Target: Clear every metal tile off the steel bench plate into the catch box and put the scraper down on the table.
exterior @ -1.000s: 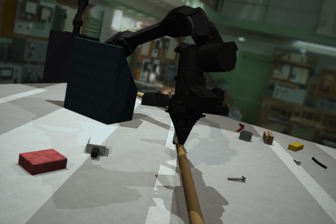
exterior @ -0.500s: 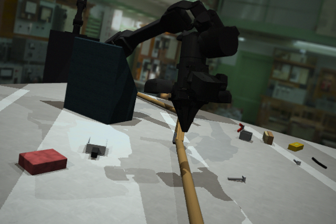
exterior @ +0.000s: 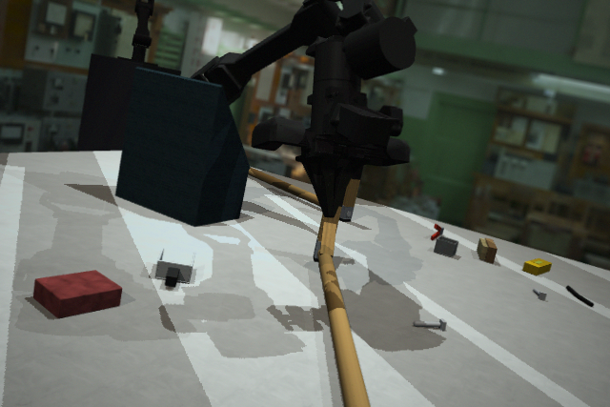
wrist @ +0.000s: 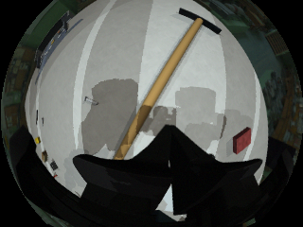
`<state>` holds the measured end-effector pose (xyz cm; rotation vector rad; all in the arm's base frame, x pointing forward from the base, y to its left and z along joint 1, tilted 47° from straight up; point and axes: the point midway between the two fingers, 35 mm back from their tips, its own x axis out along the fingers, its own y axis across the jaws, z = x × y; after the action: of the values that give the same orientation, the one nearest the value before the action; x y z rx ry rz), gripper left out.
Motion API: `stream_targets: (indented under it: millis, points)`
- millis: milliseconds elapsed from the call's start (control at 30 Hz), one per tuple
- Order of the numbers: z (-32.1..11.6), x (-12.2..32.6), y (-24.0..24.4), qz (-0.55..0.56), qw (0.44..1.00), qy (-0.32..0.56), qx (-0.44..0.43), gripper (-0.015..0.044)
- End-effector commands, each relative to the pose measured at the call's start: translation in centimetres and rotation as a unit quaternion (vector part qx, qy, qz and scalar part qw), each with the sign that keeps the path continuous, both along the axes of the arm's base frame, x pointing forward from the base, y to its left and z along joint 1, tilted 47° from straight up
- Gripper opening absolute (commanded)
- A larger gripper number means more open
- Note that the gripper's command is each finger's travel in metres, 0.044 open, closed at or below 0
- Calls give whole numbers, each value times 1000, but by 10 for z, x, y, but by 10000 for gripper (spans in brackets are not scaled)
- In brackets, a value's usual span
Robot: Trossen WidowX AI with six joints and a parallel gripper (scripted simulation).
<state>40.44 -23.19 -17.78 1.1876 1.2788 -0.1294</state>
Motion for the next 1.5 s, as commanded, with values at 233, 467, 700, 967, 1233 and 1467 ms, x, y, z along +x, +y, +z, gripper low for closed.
stream_targets:
  millis: [233,467,700,967,1233,1467]
  points:
    - [13,-16,-13,-2,999,-34,-26,0]
    - [19,-27,-19,-4,998,-51,-41,0]
    - [14,-26,-16,-4,998,-53,-43,0]
    - [-1,-20,-3,-4,998,-52,-43,0]
    - [-17,-15,11,-4,998,-52,-43,0]
    - [-30,-11,24,-4,998,-52,-43,0]
